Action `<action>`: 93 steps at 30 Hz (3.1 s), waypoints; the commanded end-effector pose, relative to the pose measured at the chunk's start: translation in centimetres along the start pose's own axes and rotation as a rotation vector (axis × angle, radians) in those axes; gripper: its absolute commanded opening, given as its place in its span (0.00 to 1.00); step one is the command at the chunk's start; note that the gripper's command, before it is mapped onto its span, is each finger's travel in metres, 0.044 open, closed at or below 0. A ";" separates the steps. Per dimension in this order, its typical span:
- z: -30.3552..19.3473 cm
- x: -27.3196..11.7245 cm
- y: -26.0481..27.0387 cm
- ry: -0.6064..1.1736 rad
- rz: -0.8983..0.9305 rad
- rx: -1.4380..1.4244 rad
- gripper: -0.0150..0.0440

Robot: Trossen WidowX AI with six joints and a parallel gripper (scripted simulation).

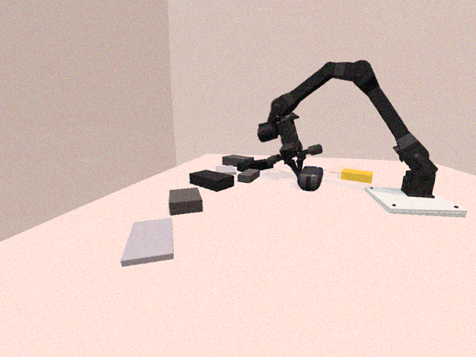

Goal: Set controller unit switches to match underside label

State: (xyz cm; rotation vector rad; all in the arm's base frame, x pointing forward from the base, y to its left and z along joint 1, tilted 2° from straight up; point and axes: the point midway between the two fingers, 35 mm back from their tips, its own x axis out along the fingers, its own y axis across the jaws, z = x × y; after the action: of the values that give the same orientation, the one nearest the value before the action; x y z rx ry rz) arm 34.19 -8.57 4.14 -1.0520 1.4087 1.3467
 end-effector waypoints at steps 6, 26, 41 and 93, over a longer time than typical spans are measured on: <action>-0.1 -0.1 0.5 0.008 -0.007 -0.005 0.25; -0.2 0.4 2.3 0.008 -0.006 -0.005 0.25; -0.2 1.0 4.1 0.008 -0.004 -0.005 0.25; 11.6 -1.9 12.6 -0.012 -0.578 0.322 0.25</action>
State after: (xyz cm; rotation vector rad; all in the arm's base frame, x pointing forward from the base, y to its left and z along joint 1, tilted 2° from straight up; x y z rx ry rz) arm 24.51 2.99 9.69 -1.1388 1.1956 0.7508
